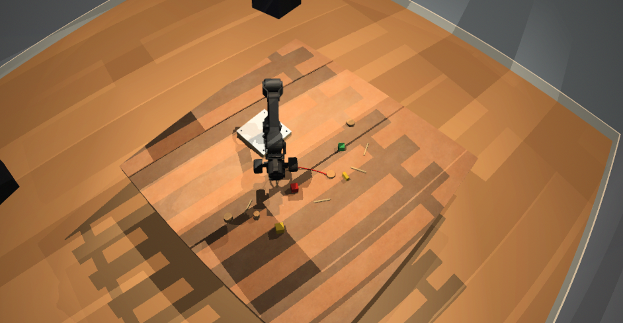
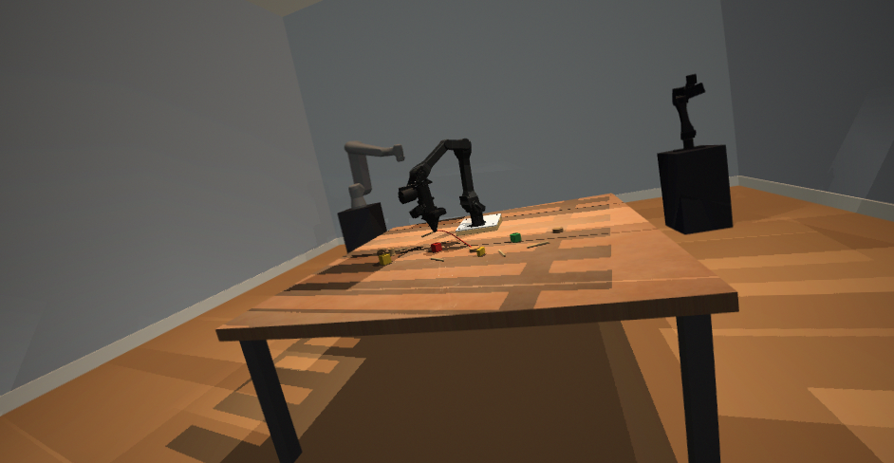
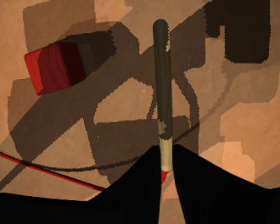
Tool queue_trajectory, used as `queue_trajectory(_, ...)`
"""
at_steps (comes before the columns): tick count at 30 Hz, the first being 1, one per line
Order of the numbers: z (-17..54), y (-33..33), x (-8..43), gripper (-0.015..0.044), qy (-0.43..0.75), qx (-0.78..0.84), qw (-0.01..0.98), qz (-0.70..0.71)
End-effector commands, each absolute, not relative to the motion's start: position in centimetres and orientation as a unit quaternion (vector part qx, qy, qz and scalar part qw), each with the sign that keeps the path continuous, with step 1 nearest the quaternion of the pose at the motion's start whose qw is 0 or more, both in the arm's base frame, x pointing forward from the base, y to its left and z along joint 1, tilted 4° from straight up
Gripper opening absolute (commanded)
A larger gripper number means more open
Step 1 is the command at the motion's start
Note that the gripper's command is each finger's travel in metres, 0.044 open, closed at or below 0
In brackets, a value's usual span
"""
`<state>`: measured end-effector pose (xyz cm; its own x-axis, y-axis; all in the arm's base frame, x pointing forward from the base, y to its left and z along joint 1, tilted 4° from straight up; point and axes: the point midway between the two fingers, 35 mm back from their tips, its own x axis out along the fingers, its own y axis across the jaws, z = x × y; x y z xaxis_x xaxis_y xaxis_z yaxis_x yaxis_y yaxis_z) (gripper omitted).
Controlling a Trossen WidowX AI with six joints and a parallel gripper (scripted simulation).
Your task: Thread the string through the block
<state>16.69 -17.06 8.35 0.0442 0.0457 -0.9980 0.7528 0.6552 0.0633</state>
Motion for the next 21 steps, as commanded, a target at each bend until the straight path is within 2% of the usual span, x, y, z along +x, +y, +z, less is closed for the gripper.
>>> queue_trajectory(1, 8.5, -16.9, 17.3, 0.0, 0.65, 0.281, 0.666, -0.233)
queue_trajectory(21, 8.8, -16.0, 19.5, 0.0, 0.699, 0.103, 0.707, -0.041)
